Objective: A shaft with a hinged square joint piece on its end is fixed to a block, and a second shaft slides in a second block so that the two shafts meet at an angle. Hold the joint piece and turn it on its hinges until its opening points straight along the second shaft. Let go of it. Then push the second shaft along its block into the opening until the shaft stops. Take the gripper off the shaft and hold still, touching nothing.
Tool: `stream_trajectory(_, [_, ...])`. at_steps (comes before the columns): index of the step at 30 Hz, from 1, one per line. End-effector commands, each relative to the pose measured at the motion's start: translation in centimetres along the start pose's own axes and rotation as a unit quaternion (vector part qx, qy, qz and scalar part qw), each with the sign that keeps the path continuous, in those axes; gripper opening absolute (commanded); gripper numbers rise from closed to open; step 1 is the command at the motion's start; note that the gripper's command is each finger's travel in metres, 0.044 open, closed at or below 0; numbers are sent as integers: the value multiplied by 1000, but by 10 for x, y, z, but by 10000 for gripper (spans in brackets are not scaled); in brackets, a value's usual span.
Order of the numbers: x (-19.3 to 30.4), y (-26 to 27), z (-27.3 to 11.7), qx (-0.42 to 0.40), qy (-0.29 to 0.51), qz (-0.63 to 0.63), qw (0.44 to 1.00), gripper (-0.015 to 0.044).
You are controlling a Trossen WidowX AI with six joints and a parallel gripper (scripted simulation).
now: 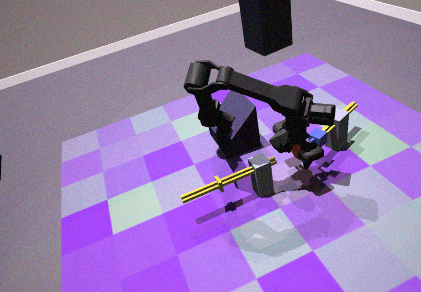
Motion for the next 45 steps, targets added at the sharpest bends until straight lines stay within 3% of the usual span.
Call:
stream_trajectory(1, [0,0,0,0,0,-1,1000,440])
stream_trajectory(6, [9,1,-28,7,-41,-2,999,440])
stream_trajectory(13, [10,2,-31,7,-42,-13,999,440])
stream_trajectory(29, [10,7,-81,5,-22,-277,961,440])
stream_trajectory(45, [6,4,-129,0,-7,-526,850,440])
Point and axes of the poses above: the point midway between the two fingers, 35 mm back from their tips, its own z axis out along the fingers, its own y axis across the jaws, x = y × z, the point moved 9 cm from there along -z, back along the fingers, and after that the axes turned 11 degrees about -z, right-handed, at the moved point
